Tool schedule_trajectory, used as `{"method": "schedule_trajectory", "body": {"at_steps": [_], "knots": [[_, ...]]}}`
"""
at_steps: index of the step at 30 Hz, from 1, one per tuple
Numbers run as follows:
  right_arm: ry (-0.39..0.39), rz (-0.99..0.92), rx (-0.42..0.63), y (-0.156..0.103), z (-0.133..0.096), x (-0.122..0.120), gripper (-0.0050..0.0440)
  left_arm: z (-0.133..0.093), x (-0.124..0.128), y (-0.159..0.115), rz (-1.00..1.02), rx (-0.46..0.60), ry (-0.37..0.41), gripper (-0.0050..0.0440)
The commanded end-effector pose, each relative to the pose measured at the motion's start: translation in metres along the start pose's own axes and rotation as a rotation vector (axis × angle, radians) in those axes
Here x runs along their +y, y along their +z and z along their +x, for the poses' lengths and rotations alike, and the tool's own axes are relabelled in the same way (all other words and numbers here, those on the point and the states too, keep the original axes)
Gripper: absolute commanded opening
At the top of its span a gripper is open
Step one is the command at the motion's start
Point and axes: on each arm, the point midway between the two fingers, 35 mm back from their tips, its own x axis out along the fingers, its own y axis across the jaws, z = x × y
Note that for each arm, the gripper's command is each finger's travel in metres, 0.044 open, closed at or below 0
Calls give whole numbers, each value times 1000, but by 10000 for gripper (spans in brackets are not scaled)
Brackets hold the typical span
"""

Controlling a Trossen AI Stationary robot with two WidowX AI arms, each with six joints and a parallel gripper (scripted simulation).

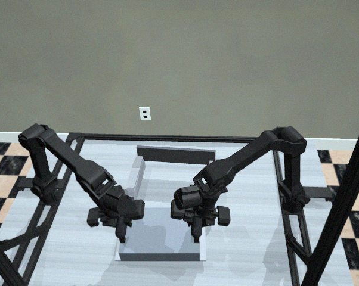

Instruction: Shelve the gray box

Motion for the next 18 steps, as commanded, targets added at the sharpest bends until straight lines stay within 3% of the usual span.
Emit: {"method": "schedule_trajectory", "body": {"at_steps": [1,18], "knots": [[25,4,17,-3,-12,9,0,-12,-9,-3,-6,16,-24,0],[25,4,17,-2,-29,14,0,-29,-14,-3,-6,16,-24,0]]}}
